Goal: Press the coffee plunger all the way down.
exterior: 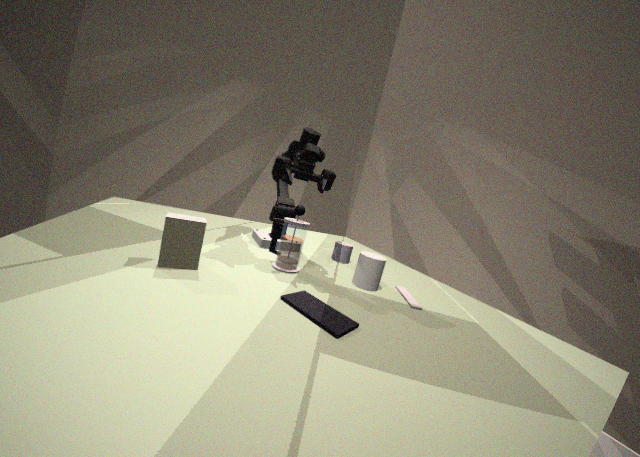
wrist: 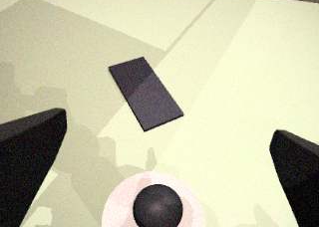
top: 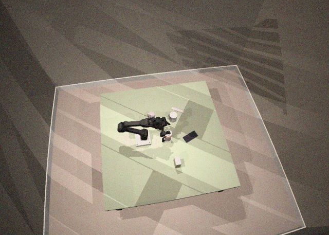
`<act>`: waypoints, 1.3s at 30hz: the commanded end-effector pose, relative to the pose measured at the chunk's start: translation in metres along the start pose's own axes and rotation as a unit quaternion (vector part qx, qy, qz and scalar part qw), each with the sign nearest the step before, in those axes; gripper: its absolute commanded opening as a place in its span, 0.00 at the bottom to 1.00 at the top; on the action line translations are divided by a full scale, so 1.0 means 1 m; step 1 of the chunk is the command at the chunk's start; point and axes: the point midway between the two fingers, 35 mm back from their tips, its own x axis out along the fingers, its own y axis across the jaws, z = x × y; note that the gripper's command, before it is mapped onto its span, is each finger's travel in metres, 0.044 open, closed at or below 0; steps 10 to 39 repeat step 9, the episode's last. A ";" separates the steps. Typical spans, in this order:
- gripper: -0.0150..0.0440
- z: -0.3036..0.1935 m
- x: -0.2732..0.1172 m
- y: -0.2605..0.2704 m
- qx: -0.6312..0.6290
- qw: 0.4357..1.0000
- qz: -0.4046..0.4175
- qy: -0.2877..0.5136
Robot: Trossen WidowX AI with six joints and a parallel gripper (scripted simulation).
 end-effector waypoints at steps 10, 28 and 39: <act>1.00 0.009 -0.015 -0.001 0.002 1.000 -0.002 0.004; 1.00 0.009 -0.015 -0.001 0.002 1.000 -0.002 0.004; 1.00 0.009 -0.015 -0.001 0.002 1.000 -0.002 0.004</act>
